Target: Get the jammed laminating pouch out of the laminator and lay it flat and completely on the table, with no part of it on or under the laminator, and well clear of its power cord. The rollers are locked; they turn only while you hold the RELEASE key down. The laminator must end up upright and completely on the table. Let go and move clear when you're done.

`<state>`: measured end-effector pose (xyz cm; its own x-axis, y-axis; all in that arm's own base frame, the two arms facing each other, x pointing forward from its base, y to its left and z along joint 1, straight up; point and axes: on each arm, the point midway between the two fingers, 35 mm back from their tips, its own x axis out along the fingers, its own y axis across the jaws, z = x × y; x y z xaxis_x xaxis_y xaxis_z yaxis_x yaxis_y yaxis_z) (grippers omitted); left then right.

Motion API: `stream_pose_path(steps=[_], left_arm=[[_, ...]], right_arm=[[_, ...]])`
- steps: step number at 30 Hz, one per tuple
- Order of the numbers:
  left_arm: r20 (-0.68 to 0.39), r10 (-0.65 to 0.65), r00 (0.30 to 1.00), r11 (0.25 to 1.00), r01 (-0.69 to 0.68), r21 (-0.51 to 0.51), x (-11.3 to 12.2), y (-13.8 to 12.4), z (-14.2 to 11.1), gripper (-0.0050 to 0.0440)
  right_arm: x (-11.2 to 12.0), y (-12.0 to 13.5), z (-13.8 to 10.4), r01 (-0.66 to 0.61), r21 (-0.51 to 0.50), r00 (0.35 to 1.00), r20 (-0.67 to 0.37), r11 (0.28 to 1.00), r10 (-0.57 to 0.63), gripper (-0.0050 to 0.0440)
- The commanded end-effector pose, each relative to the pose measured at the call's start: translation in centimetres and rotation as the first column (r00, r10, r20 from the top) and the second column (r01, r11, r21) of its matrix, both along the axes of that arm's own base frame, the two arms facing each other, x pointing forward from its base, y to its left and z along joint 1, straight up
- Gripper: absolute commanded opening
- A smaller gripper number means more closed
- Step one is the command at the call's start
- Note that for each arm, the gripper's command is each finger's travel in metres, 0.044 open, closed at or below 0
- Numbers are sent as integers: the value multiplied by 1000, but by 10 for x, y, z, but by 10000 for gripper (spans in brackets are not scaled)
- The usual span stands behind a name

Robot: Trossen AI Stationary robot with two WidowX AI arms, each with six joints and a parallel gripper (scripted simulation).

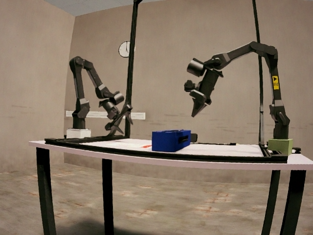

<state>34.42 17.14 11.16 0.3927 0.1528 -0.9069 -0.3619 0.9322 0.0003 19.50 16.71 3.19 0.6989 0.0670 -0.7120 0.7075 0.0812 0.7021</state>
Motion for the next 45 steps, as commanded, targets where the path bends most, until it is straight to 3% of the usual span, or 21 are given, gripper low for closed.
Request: stream_pose_path(steps=[1,5,19,22,36,38,39,45], left_arm=[[24,0,1000,1000,0,13,2,1,10,-50],[24,0,1000,1000,0,13,2,1,10,-50],[24,0,1000,1000,0,13,2,1,10,-50],[24,0,1000,1000,0,13,2,1,10,-50],[24,0,1000,1000,0,13,2,1,10,-50],[24,0,1000,1000,0,13,2,1,10,-50],[24,0,1000,1000,0,13,2,1,10,-50],[24,0,1000,1000,0,13,2,1,10,-50]], right_arm=[[4,8,6,3,23,1000,14,1000,-4,342],[4,4,8,1,15,1000,9,1000,-1,342],[31,9,57,3,20,1000,12,1000,-3,342],[26,7,46,4,11,1000,7,1000,-4,342],[53,13,95,4,24,1000,16,1000,-4,342],[53,13,95,4,24,1000,16,1000,-4,342],[46,11,80,6,13,1000,8,1000,-6,342],[46,11,80,6,13,1000,8,1000,-6,342]])
